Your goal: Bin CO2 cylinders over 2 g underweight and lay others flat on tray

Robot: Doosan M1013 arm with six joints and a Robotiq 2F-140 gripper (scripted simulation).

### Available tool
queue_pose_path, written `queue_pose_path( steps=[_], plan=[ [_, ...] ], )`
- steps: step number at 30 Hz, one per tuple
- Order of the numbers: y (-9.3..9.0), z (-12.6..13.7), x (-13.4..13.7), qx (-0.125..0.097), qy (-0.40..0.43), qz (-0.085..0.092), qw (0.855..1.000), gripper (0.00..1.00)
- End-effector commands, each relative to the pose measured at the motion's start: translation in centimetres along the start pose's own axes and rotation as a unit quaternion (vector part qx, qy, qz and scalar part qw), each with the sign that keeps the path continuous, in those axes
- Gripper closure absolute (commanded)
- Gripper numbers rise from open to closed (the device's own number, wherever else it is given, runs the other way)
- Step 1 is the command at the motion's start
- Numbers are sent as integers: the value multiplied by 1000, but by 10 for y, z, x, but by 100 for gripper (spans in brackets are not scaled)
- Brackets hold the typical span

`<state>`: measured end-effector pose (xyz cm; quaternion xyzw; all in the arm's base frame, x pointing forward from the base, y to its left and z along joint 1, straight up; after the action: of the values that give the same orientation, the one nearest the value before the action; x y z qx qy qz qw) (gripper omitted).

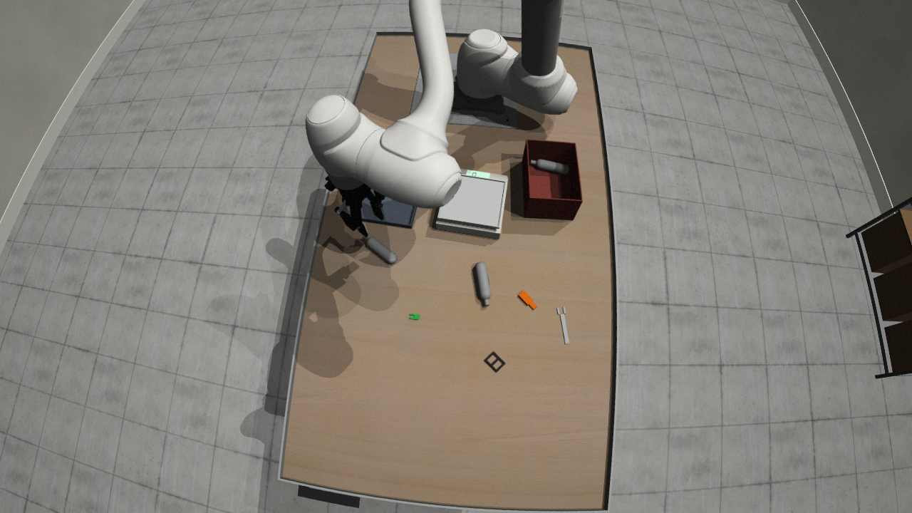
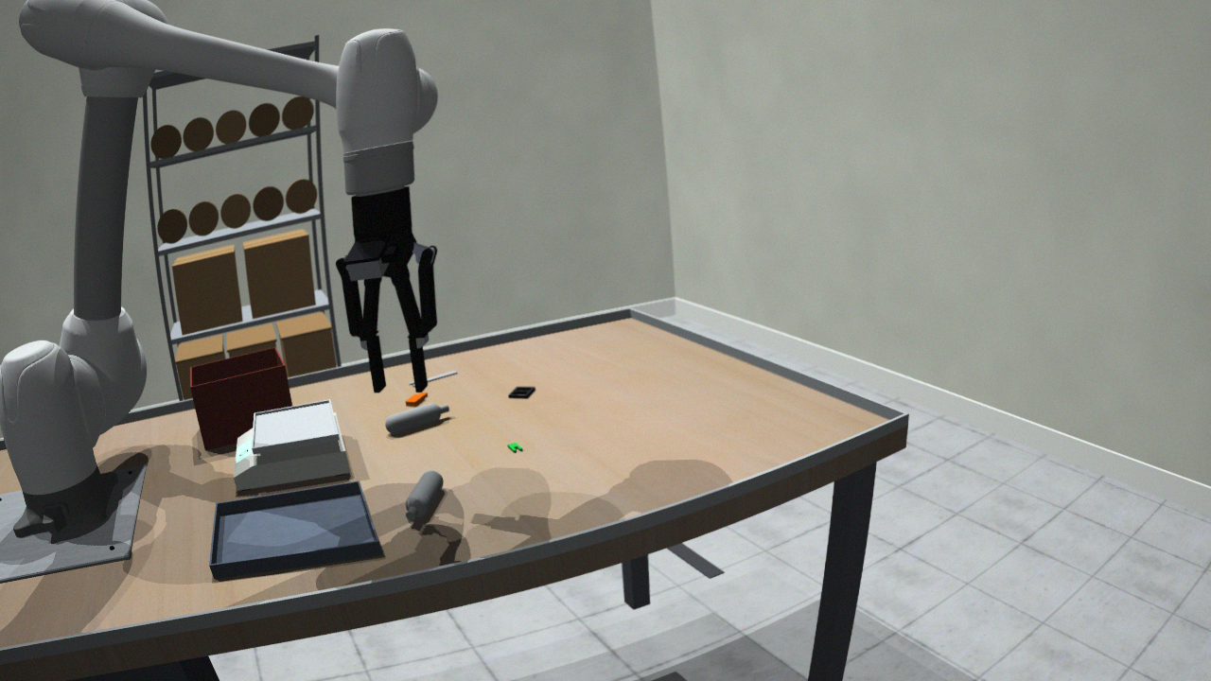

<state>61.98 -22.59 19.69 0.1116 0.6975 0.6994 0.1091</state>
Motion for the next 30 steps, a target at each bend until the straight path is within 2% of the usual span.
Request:
queue_pose_path(
  steps=[1,11,13,21,26,30],
  plan=[
    [-13,-2,-4,-1,0,0,1000,59],
    [-78,-2,-4,-1,0,0,1000,59],
    [-78,-2,-4,-1,0,0,1000,59],
    [-130,-2,-4,-1,0,0,1000,59],
    [-148,-2,-4,-1,0,0,1000,59],
    [-153,-2,-4,-1,0,0,1000,59]
  ],
)
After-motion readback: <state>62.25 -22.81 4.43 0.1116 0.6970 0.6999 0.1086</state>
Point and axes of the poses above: the point where the finger pads meet when closed, its own y axis back along the fingers, its own x axis across the jaws, z = x × y, the point moved 1 cm from there along y, back along the fingers, and after that the axes turned 14 degrees about y, right-handed, at the moved point
